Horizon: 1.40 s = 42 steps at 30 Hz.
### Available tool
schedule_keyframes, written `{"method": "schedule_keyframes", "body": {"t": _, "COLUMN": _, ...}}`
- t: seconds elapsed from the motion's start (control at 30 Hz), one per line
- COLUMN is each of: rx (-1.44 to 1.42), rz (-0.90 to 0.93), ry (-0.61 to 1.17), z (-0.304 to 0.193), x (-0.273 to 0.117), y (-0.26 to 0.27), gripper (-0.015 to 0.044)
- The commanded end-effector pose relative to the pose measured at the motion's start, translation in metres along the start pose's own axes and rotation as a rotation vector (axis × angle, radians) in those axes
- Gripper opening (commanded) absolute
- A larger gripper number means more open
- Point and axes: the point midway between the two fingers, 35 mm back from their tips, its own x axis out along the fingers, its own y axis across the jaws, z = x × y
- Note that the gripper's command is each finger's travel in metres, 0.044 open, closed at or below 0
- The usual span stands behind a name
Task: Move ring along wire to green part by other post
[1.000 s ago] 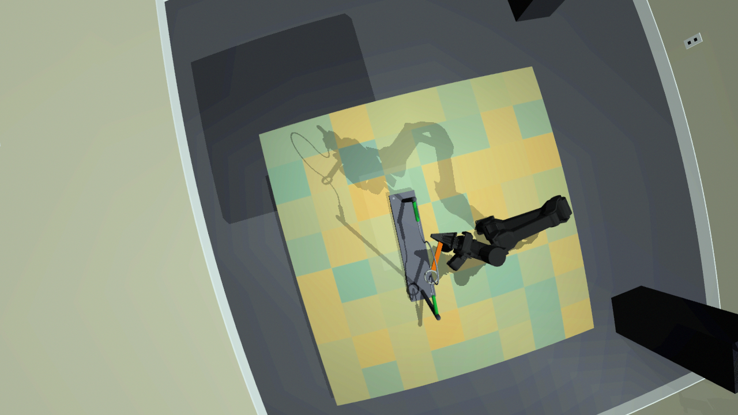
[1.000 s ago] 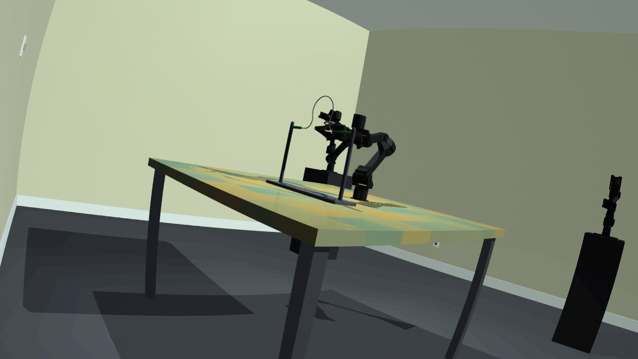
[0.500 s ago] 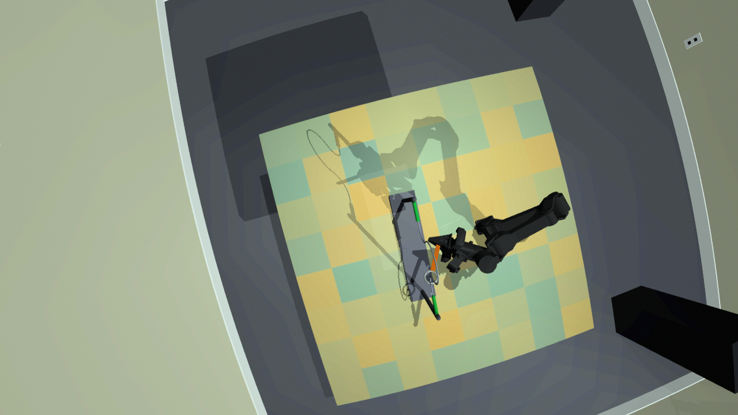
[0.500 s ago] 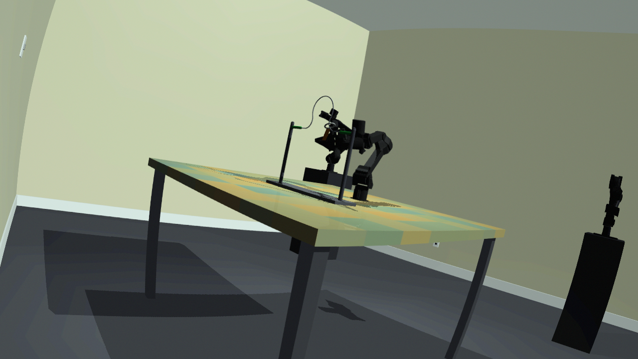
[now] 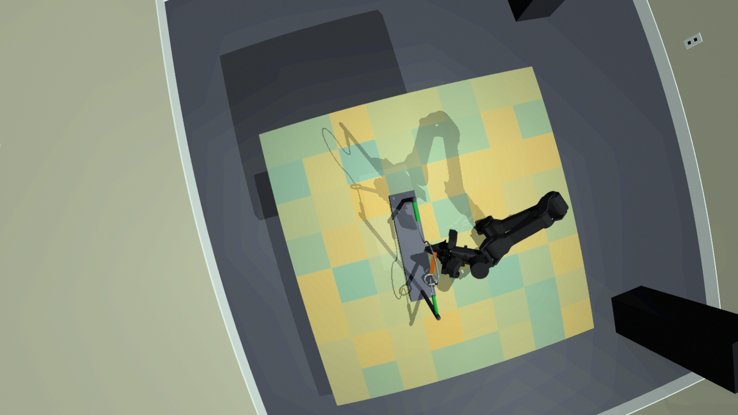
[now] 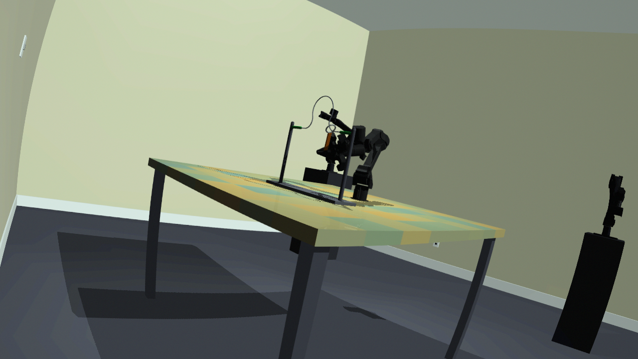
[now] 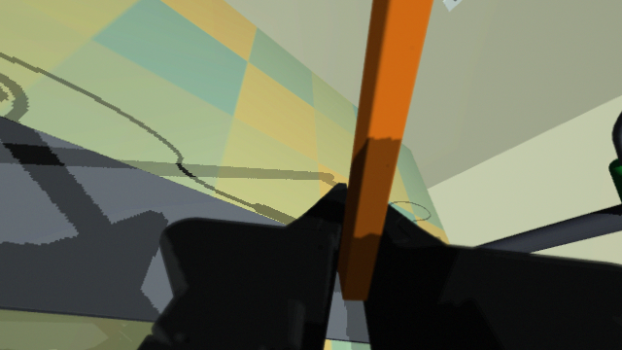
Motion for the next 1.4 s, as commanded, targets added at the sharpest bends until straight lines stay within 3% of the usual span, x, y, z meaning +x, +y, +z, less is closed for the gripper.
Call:
{"method": "schedule_keyframes", "body": {"t": 0.0, "rx": 0.103, "rz": 0.046, "ry": 0.016, "z": 0.000, "x": -0.002, "y": 0.018, "gripper": -0.0150}}
{"method": "schedule_keyframes", "body": {"t": 0.67, "rx": 0.467, "rz": 0.216, "ry": 0.063, "z": 0.019, "x": -0.019, "y": 0.079, "gripper": -0.0150}}
{"method": "schedule_keyframes", "body": {"t": 1.37, "rx": 0.582, "rz": 0.269, "ry": 0.077, "z": 0.038, "x": -0.031, "y": 0.107, "gripper": -0.0150}}
